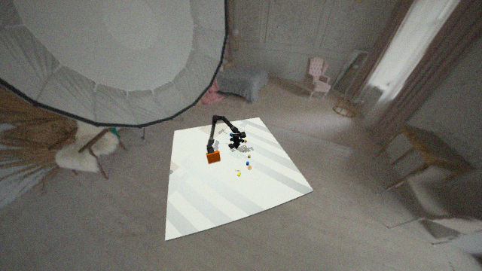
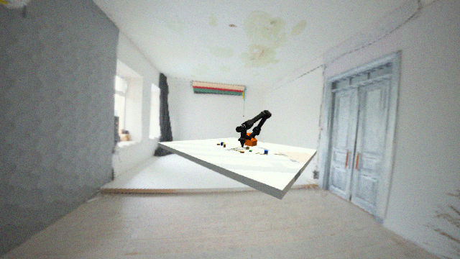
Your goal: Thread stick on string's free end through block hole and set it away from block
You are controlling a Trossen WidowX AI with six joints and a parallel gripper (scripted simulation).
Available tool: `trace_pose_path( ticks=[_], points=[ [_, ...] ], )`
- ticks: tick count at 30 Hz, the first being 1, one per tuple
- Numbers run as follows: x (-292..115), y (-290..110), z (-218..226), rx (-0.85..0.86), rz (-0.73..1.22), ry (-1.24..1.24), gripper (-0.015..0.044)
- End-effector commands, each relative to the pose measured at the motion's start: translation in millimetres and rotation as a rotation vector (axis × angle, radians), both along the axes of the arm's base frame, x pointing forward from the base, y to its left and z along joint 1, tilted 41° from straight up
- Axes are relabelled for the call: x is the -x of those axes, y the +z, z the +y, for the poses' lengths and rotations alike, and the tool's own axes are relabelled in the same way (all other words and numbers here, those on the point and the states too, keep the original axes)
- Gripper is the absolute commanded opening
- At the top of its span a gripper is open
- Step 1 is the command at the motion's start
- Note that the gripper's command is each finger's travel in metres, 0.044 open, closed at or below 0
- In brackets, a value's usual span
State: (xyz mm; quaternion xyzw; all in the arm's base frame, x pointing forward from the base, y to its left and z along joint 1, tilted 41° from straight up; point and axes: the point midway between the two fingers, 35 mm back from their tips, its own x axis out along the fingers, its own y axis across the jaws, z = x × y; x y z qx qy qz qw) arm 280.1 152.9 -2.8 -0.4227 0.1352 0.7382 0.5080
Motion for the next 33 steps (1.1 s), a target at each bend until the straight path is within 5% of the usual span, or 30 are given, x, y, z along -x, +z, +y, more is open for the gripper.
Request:
trace_pose_path(
  ticks=[1,17,22,33],
  points=[
    [2,4,3,-0.004,0.001,-0.004,0.0000],
    [13,17,17,-0.005,0.002,-0.004,0.0000],
    [12,15,16,-0.002,0.000,0.001,0.0123],
    [1,75,-37,0.003,0.001,0.000,0.0123]
  ],
)
